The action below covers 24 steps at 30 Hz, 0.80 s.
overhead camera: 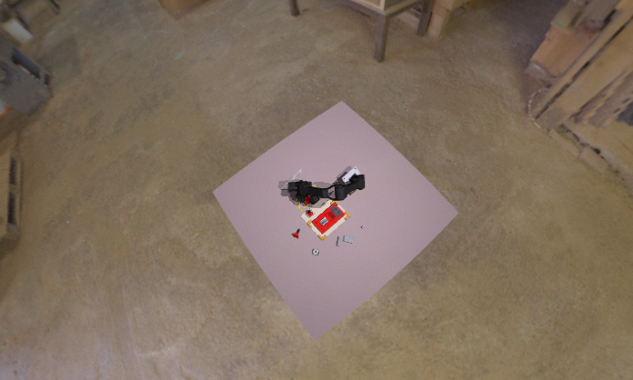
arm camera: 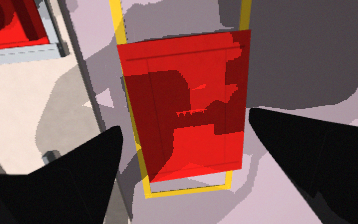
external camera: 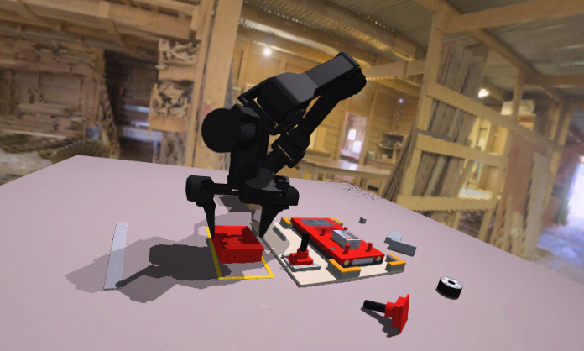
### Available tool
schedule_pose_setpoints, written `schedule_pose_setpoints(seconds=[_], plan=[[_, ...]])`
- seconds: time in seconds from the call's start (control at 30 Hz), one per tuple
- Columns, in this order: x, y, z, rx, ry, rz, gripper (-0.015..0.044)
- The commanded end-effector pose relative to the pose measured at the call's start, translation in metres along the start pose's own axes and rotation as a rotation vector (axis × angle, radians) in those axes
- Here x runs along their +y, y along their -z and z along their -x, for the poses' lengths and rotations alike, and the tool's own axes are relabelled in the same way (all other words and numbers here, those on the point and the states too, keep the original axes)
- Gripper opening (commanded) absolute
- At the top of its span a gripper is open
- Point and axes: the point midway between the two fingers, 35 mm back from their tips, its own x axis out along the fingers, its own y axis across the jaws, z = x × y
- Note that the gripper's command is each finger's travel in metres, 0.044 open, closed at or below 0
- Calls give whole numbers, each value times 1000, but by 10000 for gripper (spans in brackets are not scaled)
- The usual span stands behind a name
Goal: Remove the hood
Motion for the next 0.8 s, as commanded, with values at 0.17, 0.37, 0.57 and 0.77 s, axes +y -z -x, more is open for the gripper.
schedule_pose_setpoints(seconds=[0.17,0.37,0.57,0.77], plan=[[-3,-2,64,-20,11,9,440],[-3,-2,64,-20,11,9,440],[-3,-2,64,-20,11,9,440],[-3,-2,64,-20,11,9,440]])
